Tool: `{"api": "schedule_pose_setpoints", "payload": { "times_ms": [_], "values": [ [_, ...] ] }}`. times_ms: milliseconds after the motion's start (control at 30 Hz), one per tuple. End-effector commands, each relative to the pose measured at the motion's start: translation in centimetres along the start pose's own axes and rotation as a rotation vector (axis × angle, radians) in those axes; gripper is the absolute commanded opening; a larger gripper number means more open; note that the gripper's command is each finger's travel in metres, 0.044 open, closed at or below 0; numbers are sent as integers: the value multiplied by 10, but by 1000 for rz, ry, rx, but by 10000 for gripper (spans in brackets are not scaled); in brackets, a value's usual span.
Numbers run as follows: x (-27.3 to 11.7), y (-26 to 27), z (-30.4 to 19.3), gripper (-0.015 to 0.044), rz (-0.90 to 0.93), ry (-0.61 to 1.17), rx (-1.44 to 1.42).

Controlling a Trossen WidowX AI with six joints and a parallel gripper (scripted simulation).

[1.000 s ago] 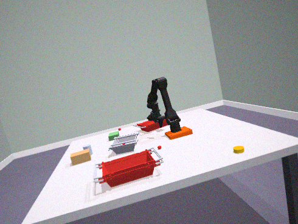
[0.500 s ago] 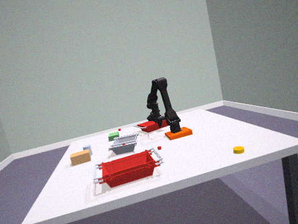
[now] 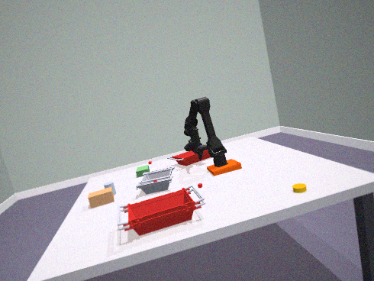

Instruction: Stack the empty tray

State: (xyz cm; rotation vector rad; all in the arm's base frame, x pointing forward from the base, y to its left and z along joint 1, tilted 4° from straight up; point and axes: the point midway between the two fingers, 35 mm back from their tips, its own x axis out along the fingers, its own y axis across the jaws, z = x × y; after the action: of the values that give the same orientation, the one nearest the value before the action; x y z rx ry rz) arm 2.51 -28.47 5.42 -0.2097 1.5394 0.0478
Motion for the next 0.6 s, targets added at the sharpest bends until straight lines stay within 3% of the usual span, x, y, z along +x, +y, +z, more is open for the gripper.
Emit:
{"api": "schedule_pose_setpoints", "payload": {
  "times_ms": [0,367,567],
  "values": [
    [-12,0,1,0,6,-4,1],
    [-71,1,0,0,6,-4,1],
    [-75,2,0,0,6,-4,1]
  ]
}}
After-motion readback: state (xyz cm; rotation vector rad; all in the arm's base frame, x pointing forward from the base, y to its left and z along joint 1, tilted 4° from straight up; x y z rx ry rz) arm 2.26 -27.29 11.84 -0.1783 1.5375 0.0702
